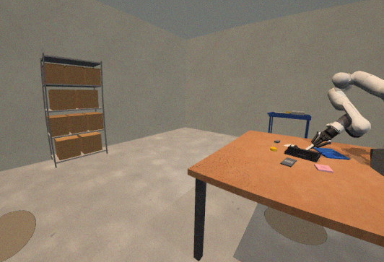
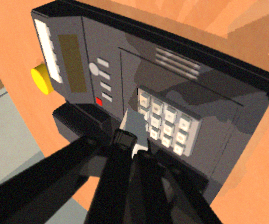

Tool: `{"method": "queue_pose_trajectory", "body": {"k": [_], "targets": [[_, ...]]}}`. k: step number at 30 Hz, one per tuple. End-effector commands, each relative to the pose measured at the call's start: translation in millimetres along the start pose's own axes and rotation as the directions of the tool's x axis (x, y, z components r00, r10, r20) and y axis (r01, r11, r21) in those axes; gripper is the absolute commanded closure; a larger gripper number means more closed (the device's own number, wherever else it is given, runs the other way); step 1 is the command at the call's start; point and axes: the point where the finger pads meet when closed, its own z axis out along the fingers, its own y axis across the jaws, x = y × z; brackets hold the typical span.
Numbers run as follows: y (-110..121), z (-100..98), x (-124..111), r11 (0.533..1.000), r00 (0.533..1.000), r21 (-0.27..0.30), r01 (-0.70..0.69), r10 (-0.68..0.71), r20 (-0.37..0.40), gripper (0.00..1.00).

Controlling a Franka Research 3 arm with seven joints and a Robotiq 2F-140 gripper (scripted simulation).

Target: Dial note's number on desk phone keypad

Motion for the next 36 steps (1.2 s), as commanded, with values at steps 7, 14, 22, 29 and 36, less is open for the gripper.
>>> {"method": "queue_pose_trajectory", "body": {"k": [7,14,22,29,36], "targets": [[0.5,0.8,1.5,1.0,1.0,0.001,-0.002,0.002,0.0,1.0],[0.9,1.4,2.0,1.0,1.0,0.001,-0.002,0.002,0.0,1.0],[-0.2,-0.3,0.6,1.0,1.0,0.001,-0.001,0.001,0.0,1.0],[-4.9,-6.9,-5.1,1.0,1.0,0.001,-0.002,0.002,0.0,1.0],[-4.9,-6.9,-5.1,1.0,1.0,0.001,-0.002,0.002,0.0,1.0]]}}
